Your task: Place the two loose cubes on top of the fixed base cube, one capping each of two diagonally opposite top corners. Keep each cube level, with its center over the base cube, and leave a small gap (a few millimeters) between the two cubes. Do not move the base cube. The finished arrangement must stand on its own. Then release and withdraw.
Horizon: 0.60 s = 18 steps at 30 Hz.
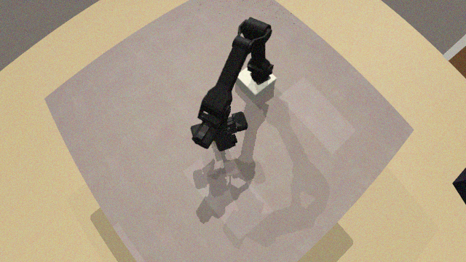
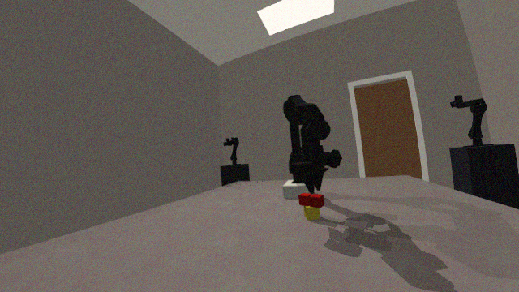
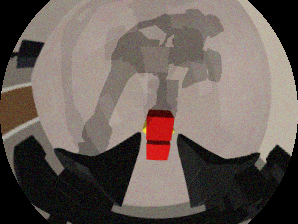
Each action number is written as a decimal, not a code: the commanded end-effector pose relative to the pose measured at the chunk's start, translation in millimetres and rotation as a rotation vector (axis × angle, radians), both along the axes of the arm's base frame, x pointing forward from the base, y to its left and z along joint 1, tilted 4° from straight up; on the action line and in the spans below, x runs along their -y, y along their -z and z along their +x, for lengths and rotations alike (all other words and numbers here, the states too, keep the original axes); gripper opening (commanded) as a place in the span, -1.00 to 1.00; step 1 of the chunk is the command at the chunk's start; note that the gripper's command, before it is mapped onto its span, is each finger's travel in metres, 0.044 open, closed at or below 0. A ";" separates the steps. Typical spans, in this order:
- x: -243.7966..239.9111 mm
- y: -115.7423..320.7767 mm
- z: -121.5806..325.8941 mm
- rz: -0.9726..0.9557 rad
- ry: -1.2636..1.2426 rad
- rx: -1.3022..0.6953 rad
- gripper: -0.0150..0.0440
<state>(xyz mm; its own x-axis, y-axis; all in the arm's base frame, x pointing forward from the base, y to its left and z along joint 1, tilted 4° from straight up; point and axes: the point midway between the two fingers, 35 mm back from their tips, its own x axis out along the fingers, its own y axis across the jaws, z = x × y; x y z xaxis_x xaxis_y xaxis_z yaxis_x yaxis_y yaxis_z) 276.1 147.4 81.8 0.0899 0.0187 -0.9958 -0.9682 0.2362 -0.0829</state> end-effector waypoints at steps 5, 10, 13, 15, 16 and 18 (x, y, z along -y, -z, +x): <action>-0.2 -13.1 -0.5 0.005 0.002 0.008 0.20; -0.1 -19.4 -1.1 0.005 0.002 0.008 0.20; 0.0 -23.3 -1.5 0.005 0.002 0.008 0.20; 0.0 -25.9 -1.8 0.005 0.002 0.008 0.20; 0.1 -27.2 -1.9 0.005 0.002 0.008 0.20; 0.1 -29.8 -2.1 0.005 0.002 0.008 0.20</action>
